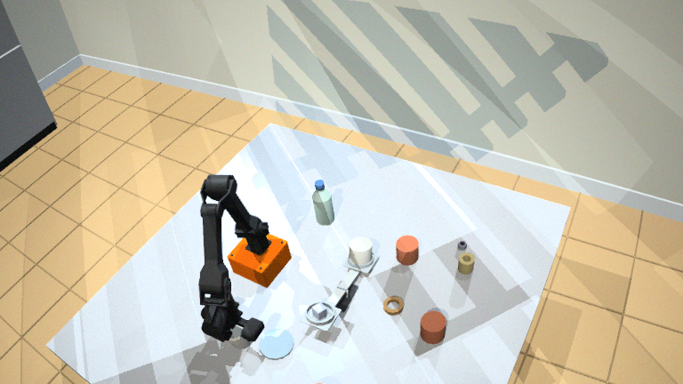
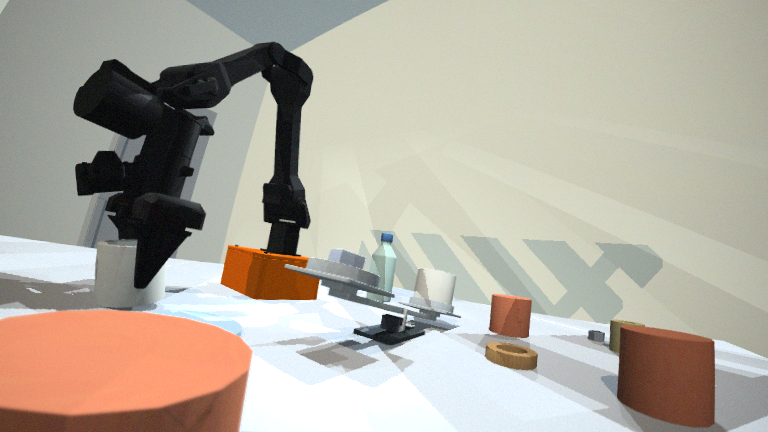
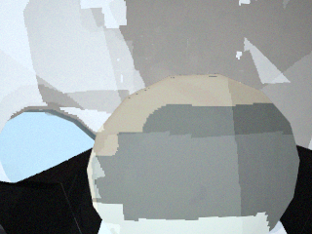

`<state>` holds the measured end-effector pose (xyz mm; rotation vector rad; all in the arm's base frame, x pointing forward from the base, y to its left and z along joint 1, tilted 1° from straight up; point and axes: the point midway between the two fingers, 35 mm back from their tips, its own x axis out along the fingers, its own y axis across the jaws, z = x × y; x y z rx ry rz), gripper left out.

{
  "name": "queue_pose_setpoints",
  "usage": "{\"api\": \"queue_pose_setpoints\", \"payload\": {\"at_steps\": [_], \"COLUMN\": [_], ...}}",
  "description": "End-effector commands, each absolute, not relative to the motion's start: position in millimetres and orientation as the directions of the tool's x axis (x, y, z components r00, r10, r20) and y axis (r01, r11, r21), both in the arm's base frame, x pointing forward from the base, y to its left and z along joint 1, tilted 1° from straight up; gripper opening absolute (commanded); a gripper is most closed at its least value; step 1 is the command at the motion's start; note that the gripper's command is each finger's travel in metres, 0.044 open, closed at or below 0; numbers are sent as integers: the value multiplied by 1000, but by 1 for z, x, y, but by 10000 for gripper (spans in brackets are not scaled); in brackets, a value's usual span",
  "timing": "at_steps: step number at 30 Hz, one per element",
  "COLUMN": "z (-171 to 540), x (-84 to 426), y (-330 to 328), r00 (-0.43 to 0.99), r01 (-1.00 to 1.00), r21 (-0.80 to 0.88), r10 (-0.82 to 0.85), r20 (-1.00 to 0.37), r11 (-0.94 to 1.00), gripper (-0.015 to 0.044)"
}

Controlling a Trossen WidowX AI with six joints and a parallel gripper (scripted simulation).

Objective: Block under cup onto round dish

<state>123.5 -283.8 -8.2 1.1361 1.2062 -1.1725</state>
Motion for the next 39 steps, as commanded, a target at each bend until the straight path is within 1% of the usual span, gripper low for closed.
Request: {"api": "queue_pose_setpoints", "payload": {"at_steps": [1,10,12,15,21,23,28,33,39], "z": [-8,-8,4,43,46,48,60,62,65], "x": [124,124,124,124,124,128,156,167,183], "y": [-284,-284,-285,-283,-282,-283,-287,-282,-274], "r00": [9,9,10,15,15,24,93,92,91], "r01": [998,998,998,997,997,996,980,947,862], "r21": [7,7,8,12,12,20,73,57,34], "r10": [-38,-38,-39,-41,-41,-50,-103,-97,-87], "r20": [-999,-999,-999,-999,-999,-998,-990,-991,-992], "r11": [66,66,68,73,73,86,185,316,505], "gripper": [157,394,440,440,440,388,260,260,260]}}
